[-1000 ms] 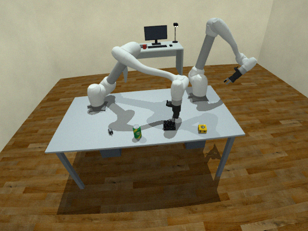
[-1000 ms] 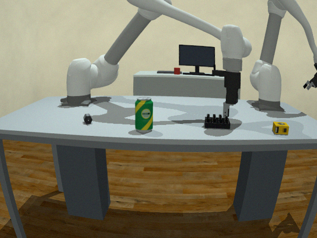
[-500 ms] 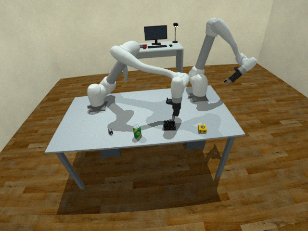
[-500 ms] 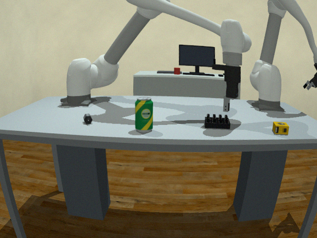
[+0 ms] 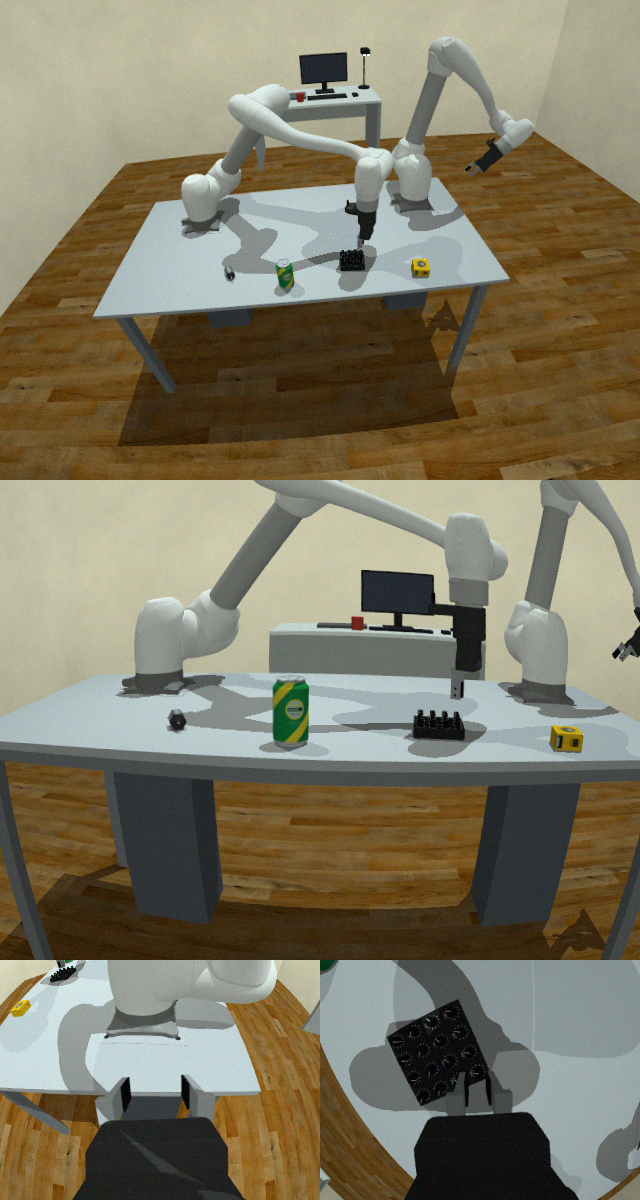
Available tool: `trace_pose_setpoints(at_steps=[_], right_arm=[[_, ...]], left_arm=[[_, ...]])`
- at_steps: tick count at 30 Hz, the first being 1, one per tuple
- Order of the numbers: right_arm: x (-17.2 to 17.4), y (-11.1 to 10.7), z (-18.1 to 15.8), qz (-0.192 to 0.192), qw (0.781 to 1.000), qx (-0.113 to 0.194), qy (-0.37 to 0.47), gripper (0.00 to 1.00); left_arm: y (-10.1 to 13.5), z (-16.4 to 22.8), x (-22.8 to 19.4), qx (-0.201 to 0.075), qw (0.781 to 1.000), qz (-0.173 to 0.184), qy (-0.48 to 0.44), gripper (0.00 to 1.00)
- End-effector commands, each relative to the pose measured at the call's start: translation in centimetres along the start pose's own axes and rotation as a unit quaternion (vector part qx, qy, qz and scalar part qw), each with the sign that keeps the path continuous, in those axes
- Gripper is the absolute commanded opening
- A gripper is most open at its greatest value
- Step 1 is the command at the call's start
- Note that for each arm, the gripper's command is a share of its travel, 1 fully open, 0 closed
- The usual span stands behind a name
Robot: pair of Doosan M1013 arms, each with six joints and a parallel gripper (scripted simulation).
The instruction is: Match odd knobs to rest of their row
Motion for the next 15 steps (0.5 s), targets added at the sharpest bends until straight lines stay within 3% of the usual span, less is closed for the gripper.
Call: trace_pose_setpoints(at_steps=[1,8,15], right_arm=[[0.3,-0.3,-0.6,-0.001,0.998,0.000,0.062,0.46],[1.1,-0.7,-2.0,-0.001,0.980,0.000,0.200,0.46],[2.0,-1.2,-3.5,-0.001,0.943,0.000,0.333,0.46]], left_arm=[[0.0,0.0,0.0,0.000,1.000,0.000,0.000,1.00],[0.0,0.0,0.0,0.000,1.000,0.000,0.000,1.00],[0.0,0.0,0.0,0.000,1.000,0.000,0.000,1.00]])
Point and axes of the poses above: on each arm, the point where the finger pads meet when closed, its own y axis out along the fingers, its own z axis across the jaws, x = y × z, the point moved 8 cm from there along -y, back along the fingers, and after that the axes turned 10 degrees about y, right-handed, at the moved point
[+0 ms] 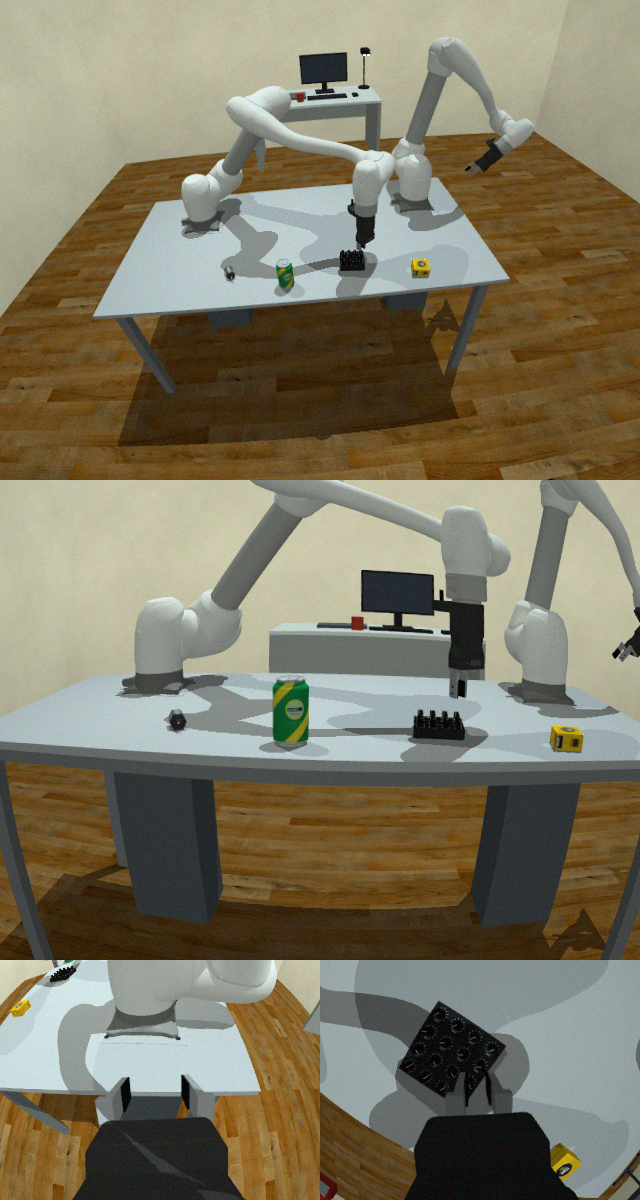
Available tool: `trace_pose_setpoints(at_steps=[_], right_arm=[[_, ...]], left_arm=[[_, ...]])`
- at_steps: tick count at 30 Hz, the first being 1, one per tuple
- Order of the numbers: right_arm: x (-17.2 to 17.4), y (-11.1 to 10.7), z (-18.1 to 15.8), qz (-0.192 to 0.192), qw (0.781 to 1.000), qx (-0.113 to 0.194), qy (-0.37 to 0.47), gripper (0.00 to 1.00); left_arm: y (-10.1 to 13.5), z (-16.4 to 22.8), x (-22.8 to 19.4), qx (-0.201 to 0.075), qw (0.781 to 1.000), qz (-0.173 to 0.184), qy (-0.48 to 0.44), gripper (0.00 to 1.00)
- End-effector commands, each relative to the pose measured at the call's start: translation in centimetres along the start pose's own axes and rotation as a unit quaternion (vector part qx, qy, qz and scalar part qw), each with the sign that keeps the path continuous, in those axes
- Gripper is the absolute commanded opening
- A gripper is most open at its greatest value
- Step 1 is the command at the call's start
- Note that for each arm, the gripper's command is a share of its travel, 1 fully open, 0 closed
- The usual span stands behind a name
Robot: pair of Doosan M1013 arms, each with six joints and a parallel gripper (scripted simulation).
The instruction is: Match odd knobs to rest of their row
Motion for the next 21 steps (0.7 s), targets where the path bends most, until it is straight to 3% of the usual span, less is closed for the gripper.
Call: trace_pose_setpoints(at_steps=[1,4,5,14,21], right_arm=[[0.8,-0.4,-0.4,-0.002,0.997,-0.002,0.078,0.46],[1.1,-0.4,-0.5,-0.002,0.995,-0.002,0.098,0.46],[1.7,-0.6,-0.8,-0.002,0.989,-0.002,0.149,0.46],[3.8,-1.1,-1.8,-0.002,0.952,-0.001,0.306,0.46],[4.0,-1.2,-1.8,-0.002,0.948,-0.001,0.317,0.46]], left_arm=[[0.0,0.0,0.0,0.000,1.000,0.000,0.000,1.00],[0.0,0.0,0.0,0.000,1.000,0.000,0.000,1.00],[0.0,0.0,0.0,0.000,1.000,0.000,0.000,1.00],[0.0,0.0,0.0,0.000,1.000,0.000,0.000,1.00],[0.0,0.0,0.0,0.000,1.000,0.000,0.000,1.00]])
Point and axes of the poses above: on each arm, the point where the finger pads meet when closed, its own y axis out along the fingers, its own z axis across the jaws, x = y × z, the point moved 8 cm from there along -y, back along the fingers, and after that the axes turned 10 degrees about y, right-handed, at the moved point
